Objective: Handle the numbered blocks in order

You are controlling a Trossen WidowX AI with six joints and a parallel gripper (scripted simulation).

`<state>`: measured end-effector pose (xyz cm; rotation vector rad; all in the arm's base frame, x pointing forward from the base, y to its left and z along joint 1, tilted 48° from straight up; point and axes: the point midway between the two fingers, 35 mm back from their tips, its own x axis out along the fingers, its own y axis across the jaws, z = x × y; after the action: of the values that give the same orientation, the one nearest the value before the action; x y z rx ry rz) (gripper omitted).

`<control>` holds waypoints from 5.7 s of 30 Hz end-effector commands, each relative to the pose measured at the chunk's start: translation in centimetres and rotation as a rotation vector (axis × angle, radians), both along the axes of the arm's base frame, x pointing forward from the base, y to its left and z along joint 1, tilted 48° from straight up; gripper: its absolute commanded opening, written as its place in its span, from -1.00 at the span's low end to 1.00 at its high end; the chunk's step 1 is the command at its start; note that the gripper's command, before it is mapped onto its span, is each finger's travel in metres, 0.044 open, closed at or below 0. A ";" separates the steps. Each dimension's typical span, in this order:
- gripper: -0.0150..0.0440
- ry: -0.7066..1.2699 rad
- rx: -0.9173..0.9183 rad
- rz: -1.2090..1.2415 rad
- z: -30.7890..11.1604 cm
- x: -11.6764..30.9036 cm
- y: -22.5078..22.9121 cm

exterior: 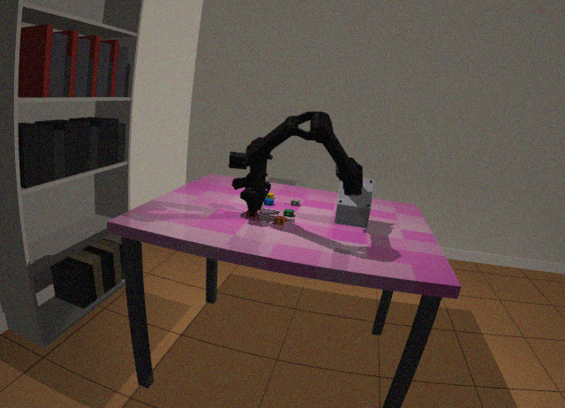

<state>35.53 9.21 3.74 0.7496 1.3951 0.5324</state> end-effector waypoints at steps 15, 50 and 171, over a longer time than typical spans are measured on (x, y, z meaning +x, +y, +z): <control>0.06 -0.008 -0.005 -0.005 7.6 -1.3 -8.4; 0.36 -0.008 -0.012 -0.006 -9.0 -2.9 -14.3; 0.18 -0.008 -0.012 -0.006 -0.9 -1.6 -12.1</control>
<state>33.51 -4.96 4.35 0.7336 1.3849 0.5184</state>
